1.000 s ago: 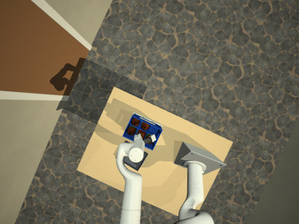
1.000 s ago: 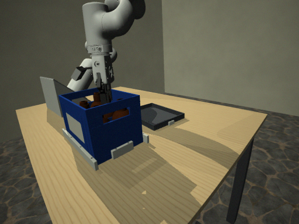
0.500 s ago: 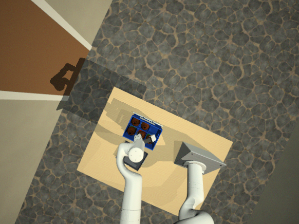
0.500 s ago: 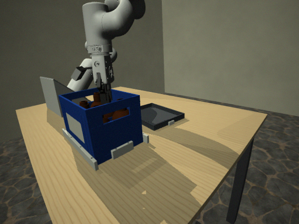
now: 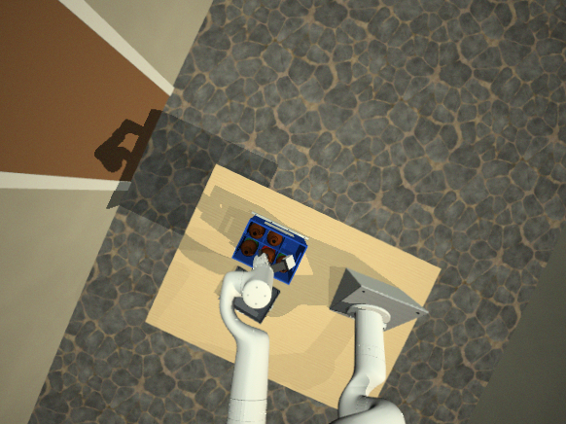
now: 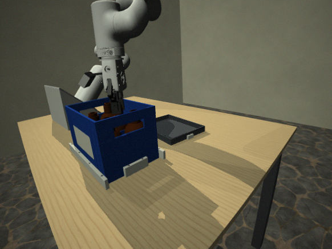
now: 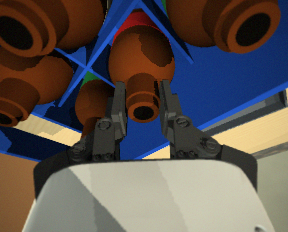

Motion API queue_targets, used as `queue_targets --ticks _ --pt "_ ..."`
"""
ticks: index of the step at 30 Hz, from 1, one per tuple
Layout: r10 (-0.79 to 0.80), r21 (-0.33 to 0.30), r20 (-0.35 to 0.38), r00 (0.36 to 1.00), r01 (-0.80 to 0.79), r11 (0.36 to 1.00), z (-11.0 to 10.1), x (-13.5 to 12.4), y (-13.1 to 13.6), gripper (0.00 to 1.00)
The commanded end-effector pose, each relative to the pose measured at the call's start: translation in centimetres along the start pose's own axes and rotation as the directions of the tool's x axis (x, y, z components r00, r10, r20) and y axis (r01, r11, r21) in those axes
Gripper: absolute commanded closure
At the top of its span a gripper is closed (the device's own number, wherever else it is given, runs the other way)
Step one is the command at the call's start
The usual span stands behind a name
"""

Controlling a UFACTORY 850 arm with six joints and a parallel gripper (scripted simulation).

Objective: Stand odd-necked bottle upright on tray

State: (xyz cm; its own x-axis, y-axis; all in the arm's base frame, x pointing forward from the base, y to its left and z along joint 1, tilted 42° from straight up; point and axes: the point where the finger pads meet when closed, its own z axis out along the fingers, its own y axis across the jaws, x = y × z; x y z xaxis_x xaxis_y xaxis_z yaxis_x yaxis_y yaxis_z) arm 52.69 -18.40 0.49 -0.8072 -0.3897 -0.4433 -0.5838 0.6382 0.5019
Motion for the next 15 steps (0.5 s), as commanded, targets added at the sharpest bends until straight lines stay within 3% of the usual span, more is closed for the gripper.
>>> queue_targets --ticks 1,15 --pt "-0.001 0.002 0.001 1.0 0.001 1.0 -0.4 -0.1 -0.1 1.0" --pt "-0.001 0.002 0.001 1.0 0.001 1.0 -1.9 -0.2 -0.1 1.0"
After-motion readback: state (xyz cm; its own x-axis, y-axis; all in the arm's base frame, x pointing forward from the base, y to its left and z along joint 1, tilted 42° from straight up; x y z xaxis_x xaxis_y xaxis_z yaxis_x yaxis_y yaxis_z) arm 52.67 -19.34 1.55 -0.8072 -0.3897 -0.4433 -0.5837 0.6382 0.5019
